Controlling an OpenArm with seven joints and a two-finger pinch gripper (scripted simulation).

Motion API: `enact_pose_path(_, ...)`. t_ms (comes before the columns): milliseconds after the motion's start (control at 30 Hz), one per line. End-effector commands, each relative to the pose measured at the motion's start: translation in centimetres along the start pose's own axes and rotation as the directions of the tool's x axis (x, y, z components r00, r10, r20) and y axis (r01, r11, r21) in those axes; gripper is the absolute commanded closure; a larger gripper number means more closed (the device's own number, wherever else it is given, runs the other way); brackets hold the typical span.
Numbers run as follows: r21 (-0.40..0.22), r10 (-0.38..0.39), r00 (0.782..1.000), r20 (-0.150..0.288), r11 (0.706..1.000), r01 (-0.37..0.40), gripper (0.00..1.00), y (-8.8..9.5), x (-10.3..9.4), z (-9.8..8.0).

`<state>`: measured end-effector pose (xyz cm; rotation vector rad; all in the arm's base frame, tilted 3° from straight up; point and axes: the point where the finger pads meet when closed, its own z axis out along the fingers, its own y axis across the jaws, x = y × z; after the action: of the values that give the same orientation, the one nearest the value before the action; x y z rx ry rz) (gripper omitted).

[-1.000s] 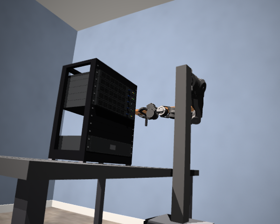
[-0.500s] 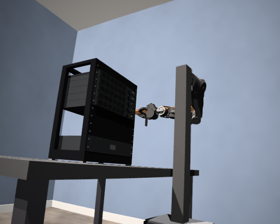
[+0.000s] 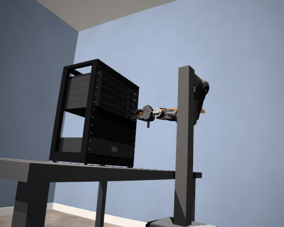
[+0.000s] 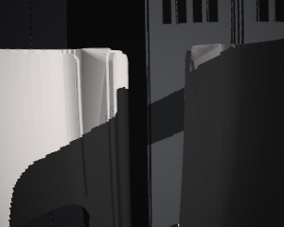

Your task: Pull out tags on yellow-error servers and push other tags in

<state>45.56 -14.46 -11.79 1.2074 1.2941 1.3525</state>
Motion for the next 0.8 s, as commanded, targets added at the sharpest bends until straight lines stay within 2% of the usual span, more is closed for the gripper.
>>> enact_pose_path(0,-0.007,-0.009,1.0,-0.014,1.0,0.009,0.9,0.2,0.2,0.7)
enact_pose_path(133,-0.006,-0.009,1.0,-0.015,1.0,0.009,0.9,0.2,0.3,3.0)
enact_pose_path(200,-0.006,-0.009,1.0,-0.015,1.0,0.009,0.9,0.2,0.3,3.0)
enact_pose_path(367,-0.006,-0.009,1.0,-0.015,1.0,0.009,0.9,0.2,0.3,4.7)
enact_pose_path(767,-0.009,-0.009,1.0,-0.017,1.0,0.009,0.9,0.3,0.4,5.0)
